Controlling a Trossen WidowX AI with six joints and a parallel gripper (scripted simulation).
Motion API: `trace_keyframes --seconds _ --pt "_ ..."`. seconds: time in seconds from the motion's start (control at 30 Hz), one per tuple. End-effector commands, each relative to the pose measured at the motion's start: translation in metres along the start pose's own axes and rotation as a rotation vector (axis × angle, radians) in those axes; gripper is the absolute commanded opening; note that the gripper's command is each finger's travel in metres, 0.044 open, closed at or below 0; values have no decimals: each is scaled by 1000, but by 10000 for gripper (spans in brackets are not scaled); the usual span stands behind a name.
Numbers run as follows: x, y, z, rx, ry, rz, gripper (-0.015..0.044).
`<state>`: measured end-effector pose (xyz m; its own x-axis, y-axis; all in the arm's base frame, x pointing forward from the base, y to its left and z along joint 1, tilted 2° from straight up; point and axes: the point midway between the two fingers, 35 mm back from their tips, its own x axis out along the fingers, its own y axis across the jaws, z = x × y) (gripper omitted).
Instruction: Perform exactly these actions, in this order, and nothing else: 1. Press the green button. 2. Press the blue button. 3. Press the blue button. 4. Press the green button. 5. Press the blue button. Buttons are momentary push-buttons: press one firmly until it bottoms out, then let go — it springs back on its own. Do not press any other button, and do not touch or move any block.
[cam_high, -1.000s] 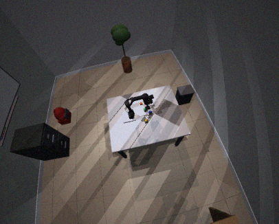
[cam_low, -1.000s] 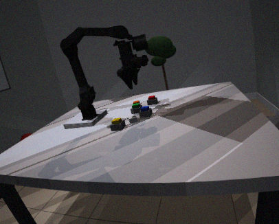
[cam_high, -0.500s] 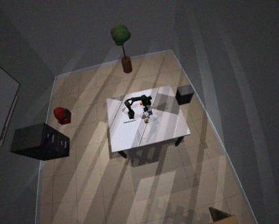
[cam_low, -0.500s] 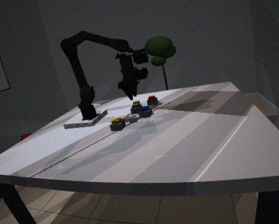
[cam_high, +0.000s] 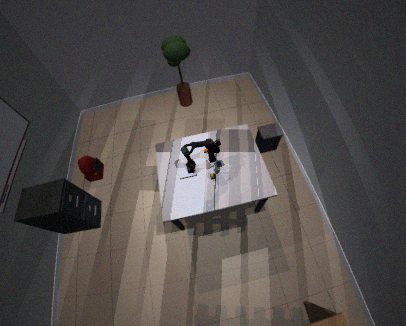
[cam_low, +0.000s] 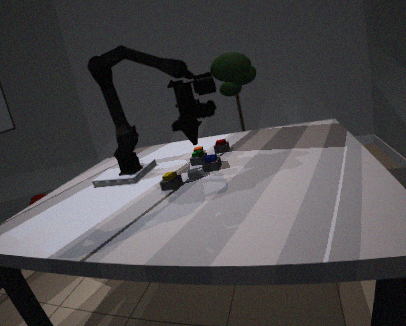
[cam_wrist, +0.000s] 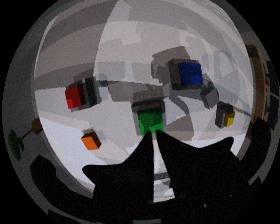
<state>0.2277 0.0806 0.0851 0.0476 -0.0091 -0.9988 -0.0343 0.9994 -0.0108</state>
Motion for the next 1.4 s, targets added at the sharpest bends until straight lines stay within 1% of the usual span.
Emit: trace_keyframes --seconds 0.0,0.7,1.37 --pt "1 0 0 7 -2 -3 20" --pt "34 -1 0 7 -2 -3 20" --pt "31 0 1 4 -3 1 20"
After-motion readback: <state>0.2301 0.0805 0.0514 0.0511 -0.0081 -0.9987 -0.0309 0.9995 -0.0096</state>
